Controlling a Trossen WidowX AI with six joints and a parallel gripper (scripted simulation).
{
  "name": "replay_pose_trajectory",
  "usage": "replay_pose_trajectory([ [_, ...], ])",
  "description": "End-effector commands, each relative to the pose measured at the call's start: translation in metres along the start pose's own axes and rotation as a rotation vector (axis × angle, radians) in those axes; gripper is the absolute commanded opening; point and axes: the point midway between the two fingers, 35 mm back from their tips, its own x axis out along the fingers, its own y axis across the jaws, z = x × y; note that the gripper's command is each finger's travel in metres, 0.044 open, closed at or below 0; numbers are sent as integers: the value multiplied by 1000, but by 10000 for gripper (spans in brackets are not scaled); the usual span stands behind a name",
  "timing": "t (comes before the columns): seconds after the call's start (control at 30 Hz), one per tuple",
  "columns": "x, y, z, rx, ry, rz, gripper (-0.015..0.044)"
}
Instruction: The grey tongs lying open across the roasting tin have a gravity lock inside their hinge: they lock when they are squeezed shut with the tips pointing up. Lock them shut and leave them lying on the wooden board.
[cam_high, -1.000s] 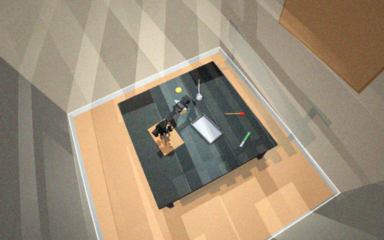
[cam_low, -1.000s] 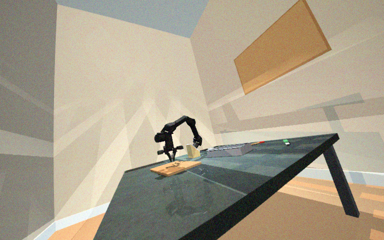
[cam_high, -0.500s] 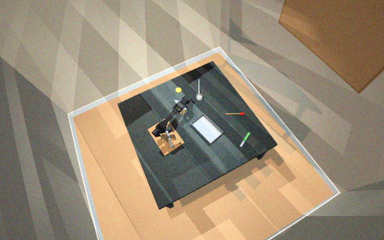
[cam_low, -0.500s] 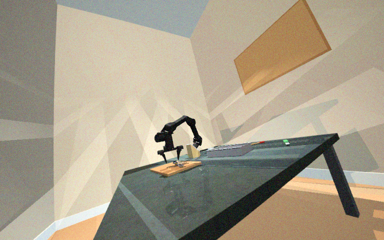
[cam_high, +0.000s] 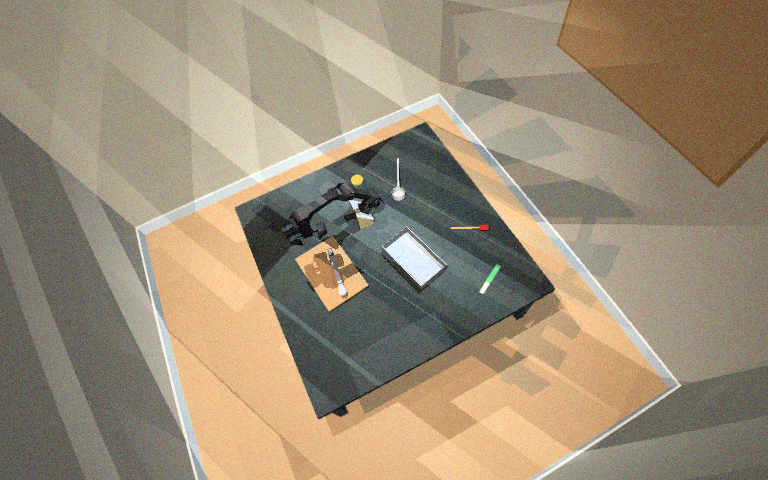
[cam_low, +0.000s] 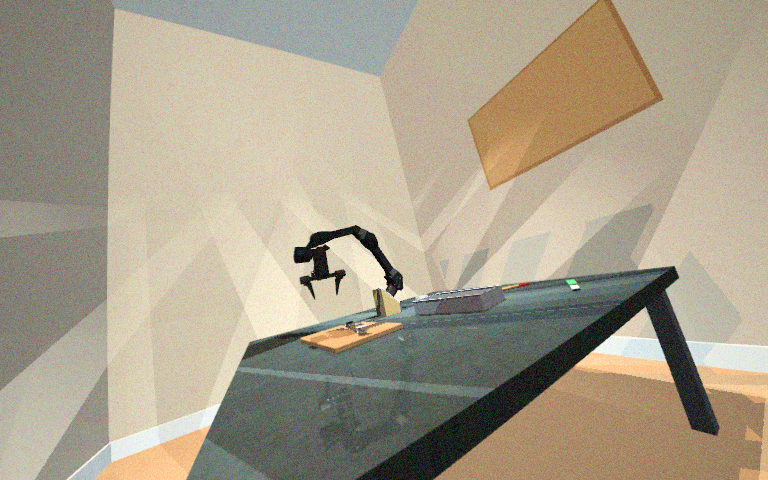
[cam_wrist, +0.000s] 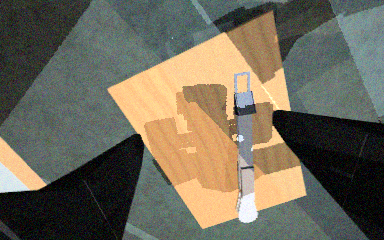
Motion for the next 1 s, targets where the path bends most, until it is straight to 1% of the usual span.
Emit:
replay_pose_trajectory([
  [0.0,-10,0,15,-15,-11,-5,440],
  [0.17,-16,0,15,-13,-10,-3,440],
  [0.37,-51,-4,18,7,-2,8,440],
  [0.97,-51,-4,18,7,-2,8,440],
])
